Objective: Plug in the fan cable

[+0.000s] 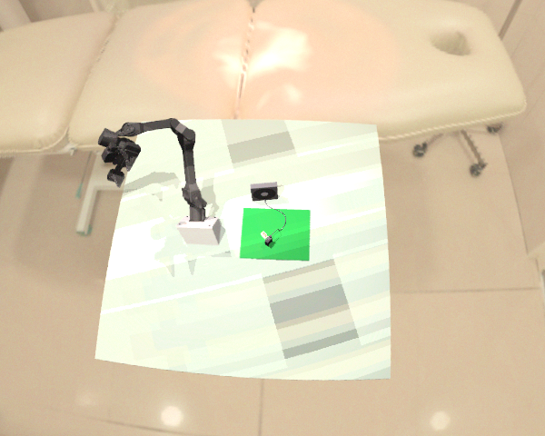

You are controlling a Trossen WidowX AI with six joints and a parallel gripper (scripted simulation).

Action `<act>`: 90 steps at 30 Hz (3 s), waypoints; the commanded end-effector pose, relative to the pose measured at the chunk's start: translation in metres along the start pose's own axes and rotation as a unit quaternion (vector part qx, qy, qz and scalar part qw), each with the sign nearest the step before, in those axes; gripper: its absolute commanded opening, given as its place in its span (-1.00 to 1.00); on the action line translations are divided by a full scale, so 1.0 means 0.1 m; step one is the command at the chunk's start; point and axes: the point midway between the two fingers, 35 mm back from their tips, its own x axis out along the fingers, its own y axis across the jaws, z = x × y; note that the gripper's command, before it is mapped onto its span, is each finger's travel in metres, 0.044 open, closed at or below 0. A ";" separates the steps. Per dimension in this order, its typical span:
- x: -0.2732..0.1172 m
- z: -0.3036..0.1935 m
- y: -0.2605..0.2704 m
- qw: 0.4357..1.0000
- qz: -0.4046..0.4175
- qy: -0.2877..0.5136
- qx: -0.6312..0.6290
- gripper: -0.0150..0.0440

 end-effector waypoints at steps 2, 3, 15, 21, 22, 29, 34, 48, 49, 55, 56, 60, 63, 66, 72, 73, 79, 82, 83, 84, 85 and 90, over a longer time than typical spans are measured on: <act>0.00 0.00 0.00 1.000 0.000 0.000 0.000 1.00; 0.01 -0.01 0.01 1.000 0.000 0.002 -0.002 1.00; 1.20 -1.00 0.67 0.945 0.070 0.212 -0.240 1.00; 1.65 -1.78 0.99 0.868 0.131 0.318 -0.359 1.00; 1.70 -1.91 1.03 0.851 0.142 0.334 -0.379 1.00; 1.98 -2.98 1.25 0.716 0.225 0.439 -0.493 1.00; 1.99 -3.75 1.30 0.582 0.294 0.498 -0.572 1.00; 1.27 -5.83 0.80 0.076 0.506 0.579 -0.635 1.00; 1.23 -5.88 0.77 0.056 0.513 0.579 -0.631 1.00; 1.21 -5.91 0.75 0.049 0.516 0.579 -0.630 1.00; 1.21 -5.93 0.74 0.049 0.516 0.579 -0.630 1.00; 1.16 -6.21 0.50 0.049 0.515 0.578 -0.631 1.00; 1.06 -6.49 0.23 0.049 0.516 0.578 -0.630 1.00; 1.00 -6.62 0.08 0.049 0.517 0.579 -0.629 1.00; 1.00 -6.62 0.07 0.049 0.517 0.579 -0.629 1.00; 1.00 -6.63 0.07 0.049 0.517 0.579 -0.629 1.00; 0.98 -6.70 0.01 0.049 0.517 0.579 -0.629 1.00; 0.97 -6.73 -0.02 0.049 0.517 0.579 -0.629 1.00; 0.97 -6.74 -0.04 0.049 0.517 0.579 -0.629 1.00; 0.97 -6.76 -0.05 0.049 0.517 0.579 -0.629 1.00; 0.96 -6.77 -0.06 0.049 0.517 0.579 -0.629 1.00; 0.94 -6.83 -0.11 0.049 0.517 0.579 -0.629 1.00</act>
